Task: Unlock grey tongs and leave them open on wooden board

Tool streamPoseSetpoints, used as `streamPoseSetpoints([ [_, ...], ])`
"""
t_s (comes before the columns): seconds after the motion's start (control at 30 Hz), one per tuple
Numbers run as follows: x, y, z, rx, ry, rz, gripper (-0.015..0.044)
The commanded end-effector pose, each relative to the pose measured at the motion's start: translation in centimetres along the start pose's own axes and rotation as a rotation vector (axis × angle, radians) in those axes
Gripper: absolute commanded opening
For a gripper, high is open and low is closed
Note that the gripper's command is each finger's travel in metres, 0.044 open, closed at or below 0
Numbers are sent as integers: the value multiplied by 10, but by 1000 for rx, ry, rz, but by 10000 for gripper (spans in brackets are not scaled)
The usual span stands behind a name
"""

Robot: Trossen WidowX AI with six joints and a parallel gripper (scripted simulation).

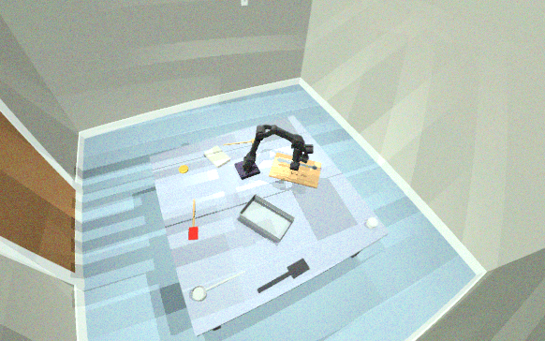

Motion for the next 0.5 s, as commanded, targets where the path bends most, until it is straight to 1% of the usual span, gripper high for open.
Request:
streamPoseSetpoints([
  [0.0, 6, 8, 2, 6, 19, -85, -150],
  [0.47, 33, 20, 8, 32, 59, -403, -150],
])
Point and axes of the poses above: the point midway between the two fingers, 35 mm back from their tips, its own y axis back along the fingers, its own z axis across the jaws, x = y × z, the point moved 10 cm from there along y, back along the fingers
